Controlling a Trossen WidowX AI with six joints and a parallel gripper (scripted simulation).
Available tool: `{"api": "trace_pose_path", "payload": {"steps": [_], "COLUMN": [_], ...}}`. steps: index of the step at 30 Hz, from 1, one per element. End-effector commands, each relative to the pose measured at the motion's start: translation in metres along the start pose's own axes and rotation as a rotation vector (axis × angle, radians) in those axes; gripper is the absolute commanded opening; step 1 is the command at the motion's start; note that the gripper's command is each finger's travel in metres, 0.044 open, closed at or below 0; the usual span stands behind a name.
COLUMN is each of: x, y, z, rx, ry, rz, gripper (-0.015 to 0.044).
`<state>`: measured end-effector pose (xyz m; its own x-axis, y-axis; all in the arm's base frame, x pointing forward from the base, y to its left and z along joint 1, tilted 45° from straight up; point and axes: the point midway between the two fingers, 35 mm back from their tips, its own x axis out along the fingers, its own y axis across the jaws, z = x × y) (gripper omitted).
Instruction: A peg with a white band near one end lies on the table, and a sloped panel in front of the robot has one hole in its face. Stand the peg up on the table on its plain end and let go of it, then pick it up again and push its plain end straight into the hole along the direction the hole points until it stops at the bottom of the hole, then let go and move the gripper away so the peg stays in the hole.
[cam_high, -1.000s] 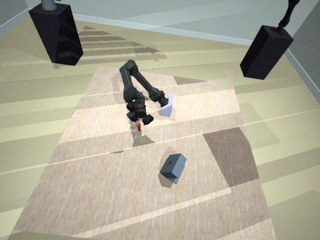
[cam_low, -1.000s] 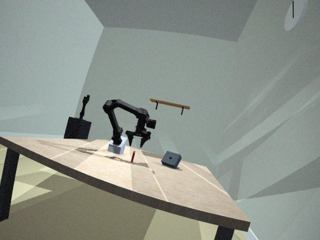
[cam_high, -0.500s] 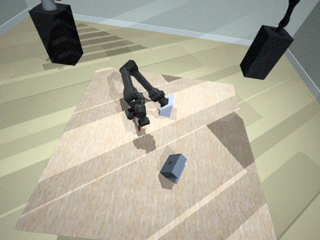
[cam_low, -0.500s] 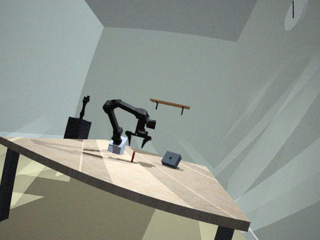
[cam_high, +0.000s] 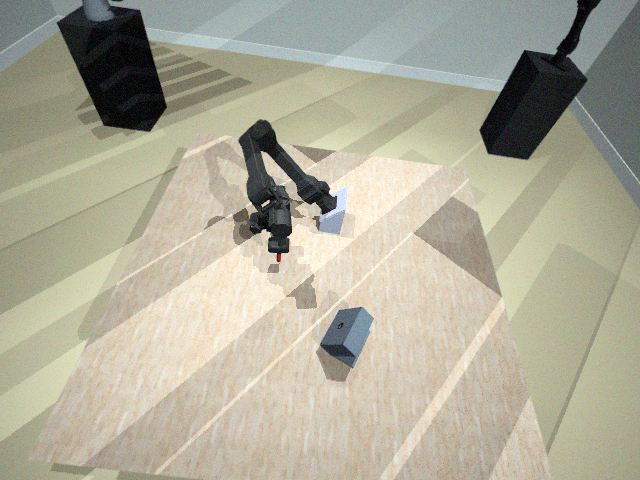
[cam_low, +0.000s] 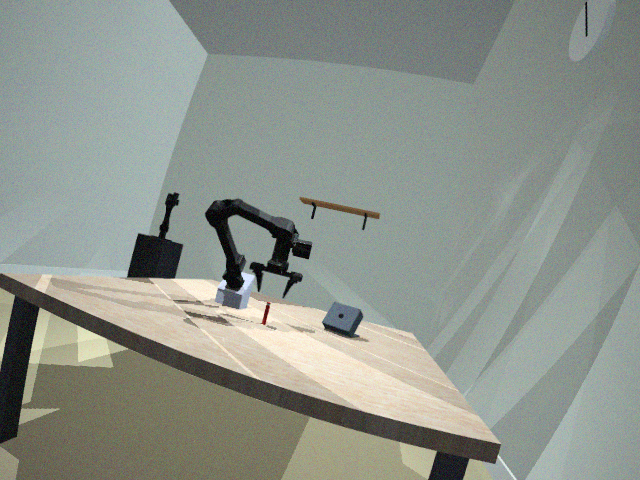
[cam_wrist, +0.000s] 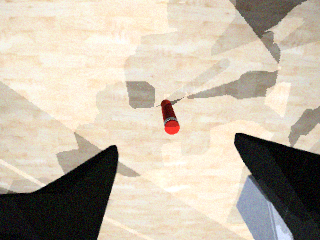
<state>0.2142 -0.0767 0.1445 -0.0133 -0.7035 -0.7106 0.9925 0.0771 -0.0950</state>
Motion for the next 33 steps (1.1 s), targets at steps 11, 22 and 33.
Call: {"api": "trace_pose_path", "payload": {"steps": [11, 22, 33], "x": [0.0024, 0.0042, 0.0059], "y": [0.0001, 0.0000, 0.0000], "z": [0.0007, 0.0008, 0.0008], "rx": [0.355, 0.637, 0.920], "ry": [-0.004, -0.005, -0.005], "rz": [0.002, 0.002, 0.003], "gripper": [0.0440, 0.0440, 0.0440]}}
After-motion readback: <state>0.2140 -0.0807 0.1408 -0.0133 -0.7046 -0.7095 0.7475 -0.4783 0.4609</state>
